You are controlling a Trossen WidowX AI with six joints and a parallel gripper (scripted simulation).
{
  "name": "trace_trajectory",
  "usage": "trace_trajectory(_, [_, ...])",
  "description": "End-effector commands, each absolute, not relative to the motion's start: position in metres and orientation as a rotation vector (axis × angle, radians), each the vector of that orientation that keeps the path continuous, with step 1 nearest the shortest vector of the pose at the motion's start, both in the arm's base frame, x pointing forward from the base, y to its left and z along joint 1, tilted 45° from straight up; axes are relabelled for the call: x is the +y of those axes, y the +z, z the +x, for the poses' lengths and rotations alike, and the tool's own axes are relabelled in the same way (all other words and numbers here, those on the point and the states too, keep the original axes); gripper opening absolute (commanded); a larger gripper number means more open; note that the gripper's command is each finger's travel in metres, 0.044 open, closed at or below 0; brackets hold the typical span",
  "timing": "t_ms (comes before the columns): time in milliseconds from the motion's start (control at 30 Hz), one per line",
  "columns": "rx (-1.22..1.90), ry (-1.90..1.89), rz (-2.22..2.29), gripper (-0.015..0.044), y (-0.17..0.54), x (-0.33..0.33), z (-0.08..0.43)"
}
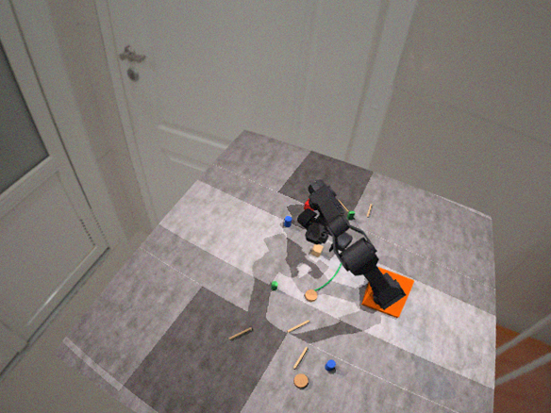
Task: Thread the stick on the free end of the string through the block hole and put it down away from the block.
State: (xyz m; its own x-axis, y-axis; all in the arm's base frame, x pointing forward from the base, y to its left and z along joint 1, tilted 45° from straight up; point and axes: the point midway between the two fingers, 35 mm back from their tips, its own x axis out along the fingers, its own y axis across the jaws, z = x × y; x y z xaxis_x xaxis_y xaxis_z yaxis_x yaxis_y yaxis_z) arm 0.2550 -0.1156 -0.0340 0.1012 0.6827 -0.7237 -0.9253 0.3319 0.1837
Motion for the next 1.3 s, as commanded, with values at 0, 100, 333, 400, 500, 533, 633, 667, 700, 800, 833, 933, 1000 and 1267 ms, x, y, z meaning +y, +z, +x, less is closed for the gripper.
trace_trajectory(0, [0.830,1.225,-0.356,0.0335,-0.0340,-0.1155,0.2550])
trace_trajectory(100, [0.830,1.225,-0.356,0.0256,-0.0340,-0.1155,0.2550])
trace_trajectory(333, [0.830,1.225,-0.356,0.0243,-0.0340,-0.1155,0.2550])
trace_trajectory(400, [0.830,1.225,-0.356,0.0243,-0.0340,-0.1155,0.2550])
trace_trajectory(500, [0.830,1.225,-0.356,0.0164,-0.0340,-0.1156,0.2550])
trace_trajectory(533, [0.830,1.225,-0.356,0.0138,-0.0340,-0.1156,0.2550])
trace_trajectory(633, [0.830,1.225,-0.356,0.0059,-0.0340,-0.1156,0.2550])
trace_trajectory(667, [0.830,1.225,-0.356,0.0033,-0.0340,-0.1156,0.2550])
trace_trajectory(700, [0.830,1.225,-0.356,0.0007,-0.0340,-0.1156,0.2550])
trace_trajectory(800, [0.830,1.225,-0.356,0.0000,-0.0340,-0.1156,0.2550])
trace_trajectory(833, [0.830,1.225,-0.356,0.0000,-0.0340,-0.1156,0.2550])
trace_trajectory(933, [0.830,1.225,-0.356,0.0000,-0.0340,-0.1156,0.2550])
trace_trajectory(1000, [0.830,1.225,-0.356,0.0000,-0.0340,-0.1156,0.2550])
trace_trajectory(1267, [0.830,1.225,-0.356,0.0000,-0.0340,-0.1156,0.2550])
